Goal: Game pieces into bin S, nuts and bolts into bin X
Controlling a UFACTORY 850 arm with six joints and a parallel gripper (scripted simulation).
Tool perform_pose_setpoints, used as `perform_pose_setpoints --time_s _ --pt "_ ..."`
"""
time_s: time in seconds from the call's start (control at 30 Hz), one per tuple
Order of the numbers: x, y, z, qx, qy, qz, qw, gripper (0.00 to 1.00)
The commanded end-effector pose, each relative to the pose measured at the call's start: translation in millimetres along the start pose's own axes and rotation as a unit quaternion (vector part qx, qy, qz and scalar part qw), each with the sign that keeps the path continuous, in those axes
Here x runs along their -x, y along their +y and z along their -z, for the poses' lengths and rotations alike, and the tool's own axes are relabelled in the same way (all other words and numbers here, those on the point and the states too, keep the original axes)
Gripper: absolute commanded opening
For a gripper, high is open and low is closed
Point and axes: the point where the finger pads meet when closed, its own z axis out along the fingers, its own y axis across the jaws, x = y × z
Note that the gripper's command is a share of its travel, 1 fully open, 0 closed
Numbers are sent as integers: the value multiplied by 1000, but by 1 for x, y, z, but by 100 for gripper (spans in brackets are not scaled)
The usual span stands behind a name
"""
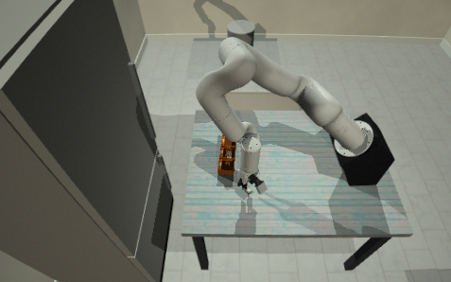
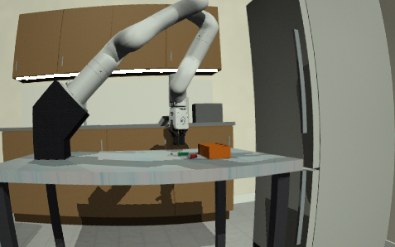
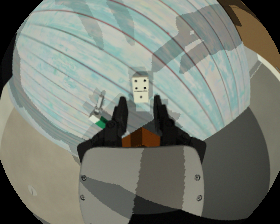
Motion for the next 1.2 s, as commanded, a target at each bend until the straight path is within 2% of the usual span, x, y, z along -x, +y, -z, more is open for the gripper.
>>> perform_pose_setpoints --time_s 0.0,0.1,0.67,1.13,1.17 --pt "1 1 -14 1 0 0 1000 41" --pt "1 1 -25 1 0 0 1000 41" --pt "1 1 -37 1 0 0 1000 41" --pt "1 1 -37 1 0 0 1000 41" --pt "1 1 -37 1 0 0 1000 0"
